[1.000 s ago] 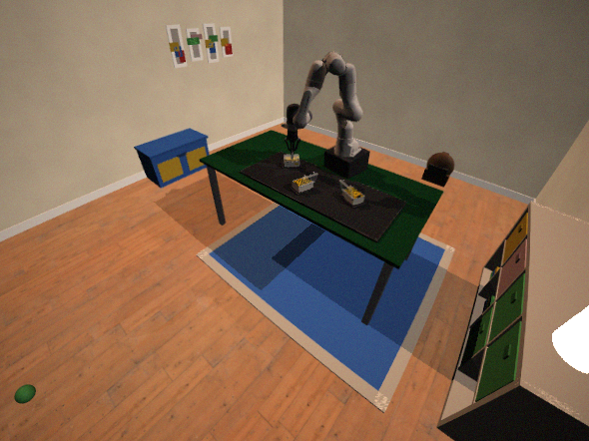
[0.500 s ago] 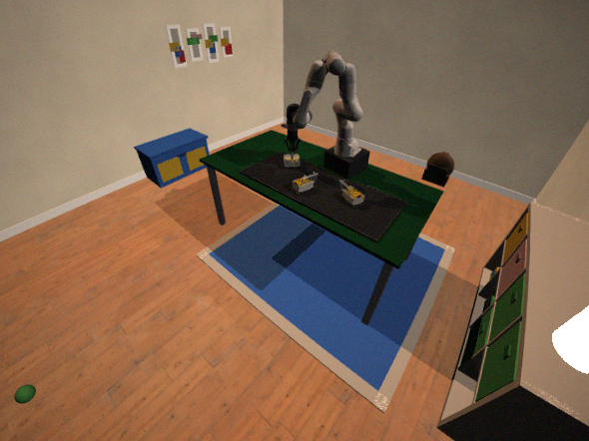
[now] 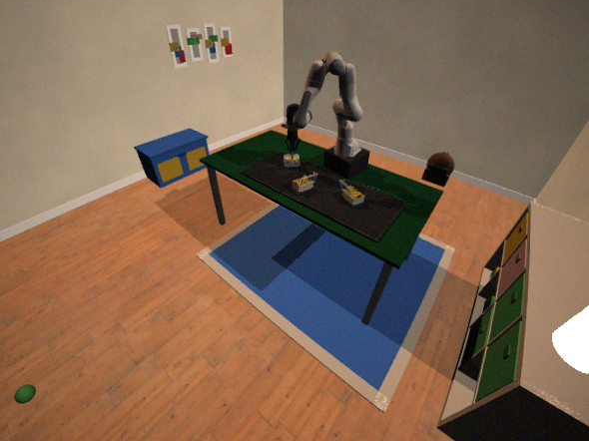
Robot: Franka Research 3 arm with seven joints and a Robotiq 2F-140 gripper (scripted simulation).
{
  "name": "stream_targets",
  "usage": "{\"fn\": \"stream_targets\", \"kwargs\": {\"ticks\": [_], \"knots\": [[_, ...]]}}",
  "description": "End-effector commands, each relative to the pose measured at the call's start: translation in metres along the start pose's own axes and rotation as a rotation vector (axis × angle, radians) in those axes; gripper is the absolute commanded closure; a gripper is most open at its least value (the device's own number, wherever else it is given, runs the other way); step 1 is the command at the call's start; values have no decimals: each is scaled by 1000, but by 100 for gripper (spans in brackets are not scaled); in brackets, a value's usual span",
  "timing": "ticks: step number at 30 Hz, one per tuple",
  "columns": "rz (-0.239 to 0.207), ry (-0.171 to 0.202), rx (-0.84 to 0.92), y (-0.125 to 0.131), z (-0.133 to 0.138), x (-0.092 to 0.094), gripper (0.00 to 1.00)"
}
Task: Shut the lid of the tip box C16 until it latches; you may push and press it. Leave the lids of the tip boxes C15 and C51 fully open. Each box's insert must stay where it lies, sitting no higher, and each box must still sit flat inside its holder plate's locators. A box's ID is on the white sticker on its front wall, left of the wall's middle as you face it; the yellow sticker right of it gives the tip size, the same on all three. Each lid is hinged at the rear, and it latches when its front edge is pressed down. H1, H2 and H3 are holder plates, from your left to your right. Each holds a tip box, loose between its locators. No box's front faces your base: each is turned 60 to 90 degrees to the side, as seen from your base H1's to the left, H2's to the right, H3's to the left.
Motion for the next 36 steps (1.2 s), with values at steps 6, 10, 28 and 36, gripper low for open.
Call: {"fn": "stream_targets", "kwargs": {"ticks": [6,10,28,36], "knots": [[8,1,13,0,-1,-3,100],[8,1,13,0,-1,-3,100],[8,1,13,0,-1,-3,100],[8,1,13,0,-1,9,100]]}}
Point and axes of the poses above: the point where the finger pads meet when closed, its own x axis back along the fingers, its own z axis across the jaws, y = z × x, the point moved 5 cm from there along x, back along the fingers, and after that the axes turned 3 degrees about x, right-handed, at the moved point
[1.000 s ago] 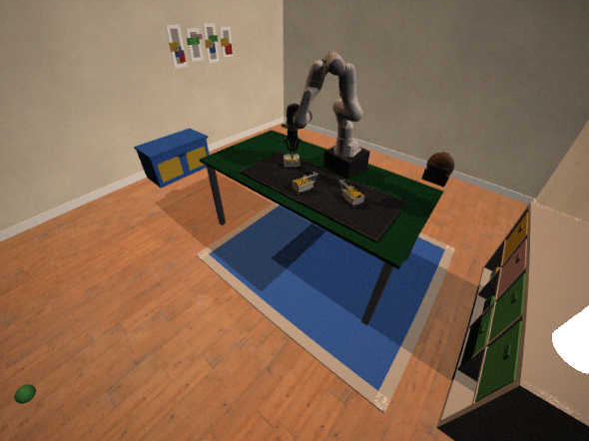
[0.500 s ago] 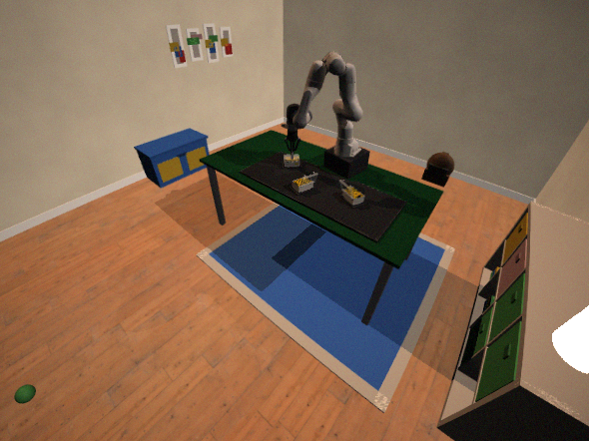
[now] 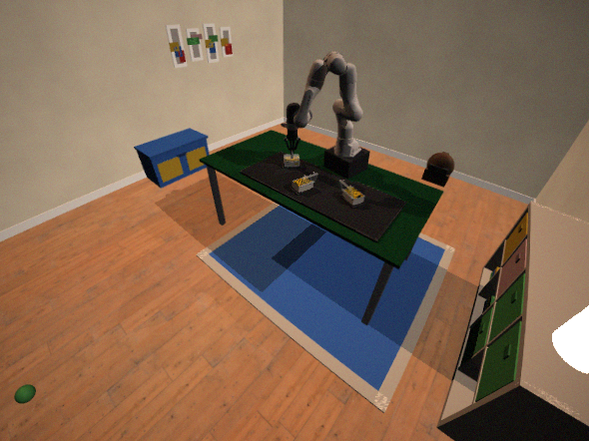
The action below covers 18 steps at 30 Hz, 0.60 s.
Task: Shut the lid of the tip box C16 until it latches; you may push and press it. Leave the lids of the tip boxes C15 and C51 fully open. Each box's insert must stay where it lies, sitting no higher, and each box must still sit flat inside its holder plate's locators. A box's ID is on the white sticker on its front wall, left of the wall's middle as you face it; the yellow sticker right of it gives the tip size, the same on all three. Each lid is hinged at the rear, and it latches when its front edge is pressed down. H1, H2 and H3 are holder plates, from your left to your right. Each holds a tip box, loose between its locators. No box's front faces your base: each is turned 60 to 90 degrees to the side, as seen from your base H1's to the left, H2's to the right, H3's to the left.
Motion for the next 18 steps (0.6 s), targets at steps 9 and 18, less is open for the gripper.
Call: {"fn": "stream_targets", "kwargs": {"ticks": [9,18], "knots": [[2,4,-16,1,1,15,100],[2,4,-16,1,1,30,100]]}}
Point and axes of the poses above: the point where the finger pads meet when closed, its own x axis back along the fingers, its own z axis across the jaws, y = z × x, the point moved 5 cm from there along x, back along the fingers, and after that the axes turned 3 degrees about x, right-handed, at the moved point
